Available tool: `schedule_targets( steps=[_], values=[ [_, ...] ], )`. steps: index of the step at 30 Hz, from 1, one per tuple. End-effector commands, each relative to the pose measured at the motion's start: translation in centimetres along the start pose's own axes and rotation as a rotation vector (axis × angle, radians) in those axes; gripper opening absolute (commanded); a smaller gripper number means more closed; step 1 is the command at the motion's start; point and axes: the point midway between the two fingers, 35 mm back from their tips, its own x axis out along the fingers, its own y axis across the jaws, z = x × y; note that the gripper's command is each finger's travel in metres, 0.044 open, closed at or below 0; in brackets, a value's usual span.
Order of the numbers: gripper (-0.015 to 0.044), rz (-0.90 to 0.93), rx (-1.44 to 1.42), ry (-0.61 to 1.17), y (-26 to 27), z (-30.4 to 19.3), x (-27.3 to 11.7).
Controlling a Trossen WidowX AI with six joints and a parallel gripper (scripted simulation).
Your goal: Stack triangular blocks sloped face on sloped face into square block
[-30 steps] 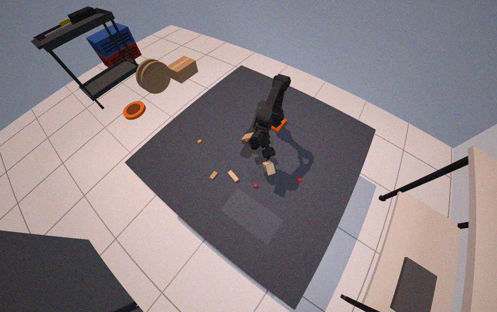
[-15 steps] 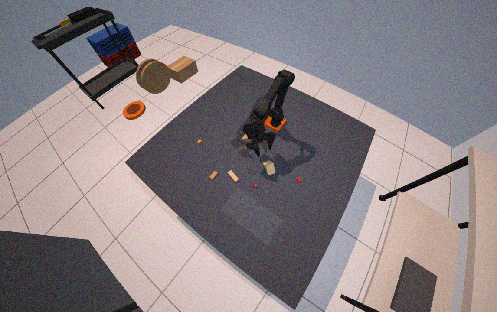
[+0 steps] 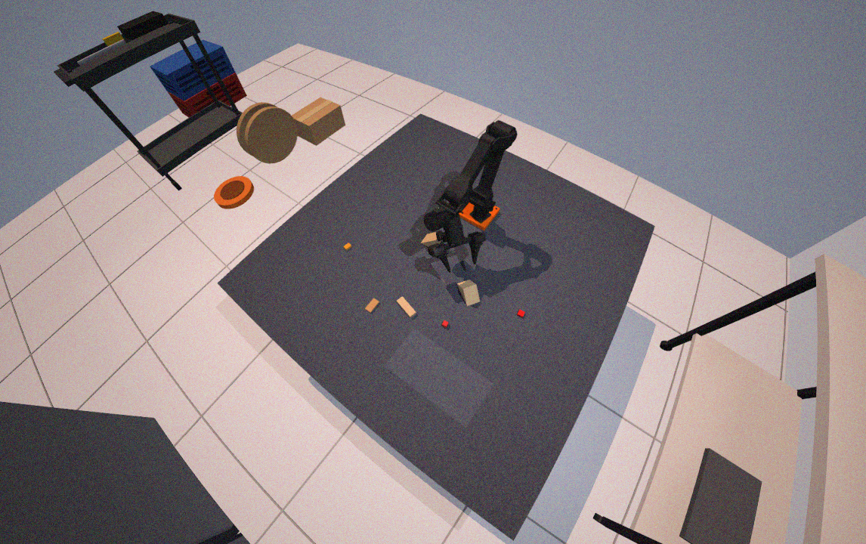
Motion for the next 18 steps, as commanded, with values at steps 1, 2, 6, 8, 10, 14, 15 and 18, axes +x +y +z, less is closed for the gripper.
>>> schedule_targets(
  steps=[1,2,6,8,10,14,15,18],
  values=[
    [0.044,-0.013,0.008,-0.016,-0.1,0.5,2.2],
    [0.044,-0.013,0.007,-0.017,0.0,0.5,2.8],
    [0.044,-0.012,0.008,-0.016,-0.1,0.5,5.3],
    [0.044,-0.011,0.013,-0.012,-0.2,0.5,6.6],
    [0.044,-0.011,0.019,-0.008,-0.4,0.5,7.8],
    [0.044,-0.01,0.027,-0.002,-0.7,0.5,9.2],
    [0.044,-0.01,0.027,-0.002,-0.7,0.5,9.2],
    [0.044,-0.01,0.027,-0.001,-0.7,0.4,9.2]
  ],
)
